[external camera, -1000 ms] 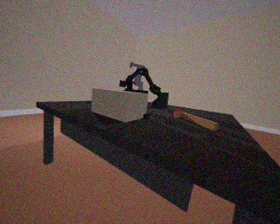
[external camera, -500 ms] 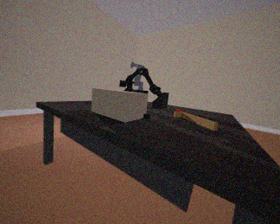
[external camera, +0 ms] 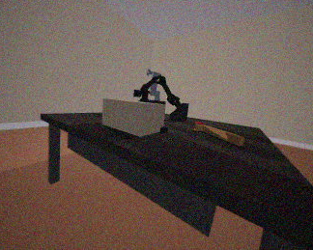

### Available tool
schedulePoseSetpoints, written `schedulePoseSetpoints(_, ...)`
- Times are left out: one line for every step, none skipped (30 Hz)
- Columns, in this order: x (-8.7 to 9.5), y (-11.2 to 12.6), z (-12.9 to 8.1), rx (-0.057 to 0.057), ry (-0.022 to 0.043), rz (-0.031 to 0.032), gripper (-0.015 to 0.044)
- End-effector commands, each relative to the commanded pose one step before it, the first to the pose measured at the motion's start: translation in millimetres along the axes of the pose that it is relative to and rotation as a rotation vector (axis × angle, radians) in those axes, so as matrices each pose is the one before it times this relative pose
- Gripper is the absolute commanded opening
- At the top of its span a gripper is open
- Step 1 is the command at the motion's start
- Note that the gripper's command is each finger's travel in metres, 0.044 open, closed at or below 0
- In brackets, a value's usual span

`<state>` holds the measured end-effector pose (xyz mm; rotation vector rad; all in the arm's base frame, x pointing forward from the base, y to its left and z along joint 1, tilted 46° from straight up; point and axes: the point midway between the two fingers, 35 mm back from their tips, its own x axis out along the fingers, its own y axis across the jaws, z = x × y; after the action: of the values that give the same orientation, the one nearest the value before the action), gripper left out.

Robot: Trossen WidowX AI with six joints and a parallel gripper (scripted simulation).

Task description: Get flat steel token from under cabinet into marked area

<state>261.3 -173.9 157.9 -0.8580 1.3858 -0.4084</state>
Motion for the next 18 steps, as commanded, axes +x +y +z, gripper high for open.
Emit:
schedulePoseSetpoints(-1.32,-0.51,2.58,-0.0356,-0.00914,-0.00212,0.0000)
schedulePoseSetpoints(0.00,0.02,0.00,-0.0079,0.00000,0.00000,0.0000)
schedulePoseSetpoints(0.00,0.02,0.00,-0.0079,0.00000,0.00000,0.0000)
schedulePoseSetpoints(0.00,0.02,0.00,-0.0079,0.00000,0.00000,0.0000)
schedulePoseSetpoints(0.00,0.02,0.00,-0.0079,0.00000,0.00000,0.0000)
schedulePoseSetpoints(0.00,0.02,0.00,-0.0079,0.00000,0.00000,0.0000)
schedulePoseSetpoints(0.00,0.02,0.00,-0.0079,0.00000,0.00000,0.0000)
schedulePoseSetpoints(0.00,0.02,0.00,-0.0079,0.00000,0.00000,0.0000)
schedulePoseSetpoints(0.00,0.02,0.00,-0.0079,0.00000,0.00000,0.0000)
schedulePoseSetpoints(0.00,0.02,0.00,-0.0079,0.00000,0.00000,0.0000)
schedulePoseSetpoints(0.00,0.02,0.00,-0.0079,0.00000,0.00000,0.0000)
schedulePoseSetpoints(0.00,0.02,0.00,-0.0079,0.00000,0.00000,0.0000)
schedulePoseSetpoints(0.00,0.02,0.00,-0.0079,0.00000,0.00000,0.0000)
schedulePoseSetpoints(0.00,0.02,0.00,-0.0079,0.00000,0.00000,0.0000)
schedulePoseSetpoints(0.00,0.02,0.01,-0.0079,0.00000,0.00000,0.0000)
schedulePoseSetpoints(0.00,0.02,0.01,-0.0079,0.00000,0.00000,0.0000)
schedulePoseSetpoints(0.00,0.02,0.01,-0.0079,0.00000,0.00000,0.0000)
schedulePoseSetpoints(0.00,0.02,0.01,-0.0079,0.00000,0.00000,0.0000)
